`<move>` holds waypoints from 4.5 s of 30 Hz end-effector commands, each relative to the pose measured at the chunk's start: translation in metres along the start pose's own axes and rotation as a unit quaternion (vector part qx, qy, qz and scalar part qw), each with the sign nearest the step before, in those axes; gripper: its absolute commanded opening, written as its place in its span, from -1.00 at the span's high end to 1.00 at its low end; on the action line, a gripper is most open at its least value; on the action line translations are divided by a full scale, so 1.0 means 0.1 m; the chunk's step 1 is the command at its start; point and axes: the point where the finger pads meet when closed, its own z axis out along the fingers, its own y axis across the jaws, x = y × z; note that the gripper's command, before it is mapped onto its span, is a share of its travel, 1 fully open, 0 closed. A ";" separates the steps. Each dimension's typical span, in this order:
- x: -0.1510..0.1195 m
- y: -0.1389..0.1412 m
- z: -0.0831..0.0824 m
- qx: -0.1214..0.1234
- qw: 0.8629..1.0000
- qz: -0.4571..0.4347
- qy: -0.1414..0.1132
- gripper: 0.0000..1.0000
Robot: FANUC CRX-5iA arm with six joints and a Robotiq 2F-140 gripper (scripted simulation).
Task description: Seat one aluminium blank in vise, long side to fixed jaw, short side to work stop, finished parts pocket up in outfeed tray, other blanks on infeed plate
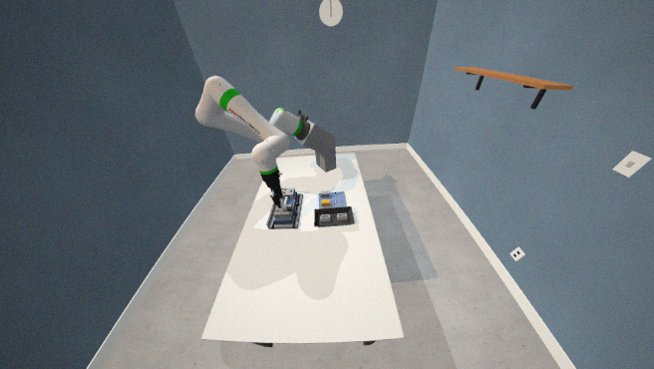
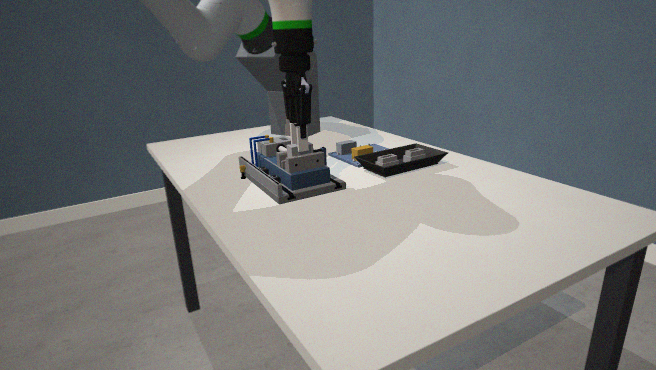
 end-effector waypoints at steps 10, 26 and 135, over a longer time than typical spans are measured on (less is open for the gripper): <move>0.00 0.00 0.00 0.000 1.000 0.000 0.000 1.00; 0.00 0.00 0.00 0.000 1.000 0.000 0.000 1.00; 0.00 0.00 0.02 0.000 1.000 0.000 0.000 0.20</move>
